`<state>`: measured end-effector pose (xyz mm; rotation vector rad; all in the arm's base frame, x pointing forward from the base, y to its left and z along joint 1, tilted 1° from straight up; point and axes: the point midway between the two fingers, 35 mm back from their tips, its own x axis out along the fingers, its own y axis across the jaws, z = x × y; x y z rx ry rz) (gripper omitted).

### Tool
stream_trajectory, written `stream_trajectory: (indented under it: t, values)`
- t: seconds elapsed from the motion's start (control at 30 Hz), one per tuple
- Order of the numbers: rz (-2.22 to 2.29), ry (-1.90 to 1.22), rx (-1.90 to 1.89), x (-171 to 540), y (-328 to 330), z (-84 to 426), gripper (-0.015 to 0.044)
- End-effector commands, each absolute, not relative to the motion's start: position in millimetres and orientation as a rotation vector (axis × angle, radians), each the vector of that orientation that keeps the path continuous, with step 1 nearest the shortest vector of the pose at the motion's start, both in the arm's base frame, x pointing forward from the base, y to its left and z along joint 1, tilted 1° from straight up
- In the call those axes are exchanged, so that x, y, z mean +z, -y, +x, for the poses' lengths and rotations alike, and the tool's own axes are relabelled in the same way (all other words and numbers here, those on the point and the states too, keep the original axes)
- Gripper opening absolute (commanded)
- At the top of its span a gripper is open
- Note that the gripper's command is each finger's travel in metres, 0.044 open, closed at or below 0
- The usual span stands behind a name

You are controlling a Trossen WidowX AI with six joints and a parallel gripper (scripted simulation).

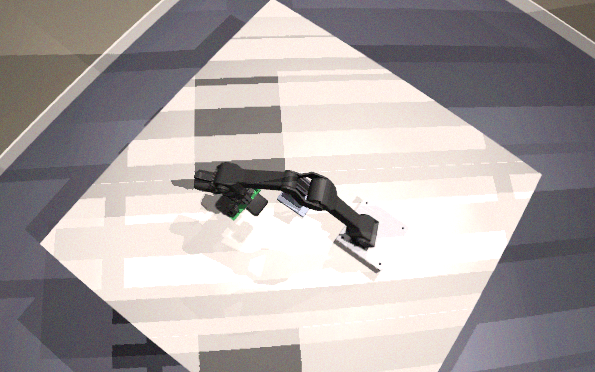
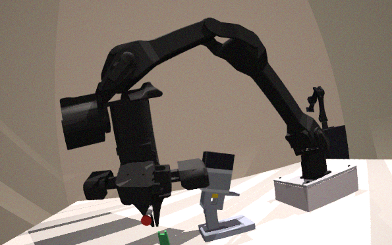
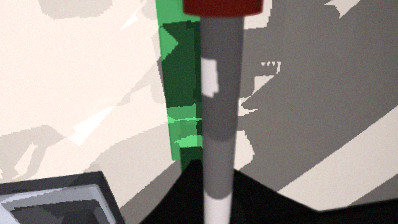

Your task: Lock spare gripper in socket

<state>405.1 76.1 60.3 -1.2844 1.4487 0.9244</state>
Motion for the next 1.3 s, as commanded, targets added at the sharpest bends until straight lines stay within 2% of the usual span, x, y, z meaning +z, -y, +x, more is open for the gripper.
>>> stream_trajectory:
  t: [0.0, 0.37, 1.27]
  values:
    - [-1.284, -1.451, 0.926, 58.3, -76.1, 404.9, 0.0001]
    - [-1.301, -1.439, 0.941, 58.9, -77.0, 403.3, 0.0001]
    - [-1.322, -1.428, 0.964, 73.9, -93.1, 327.9, 0.0000]
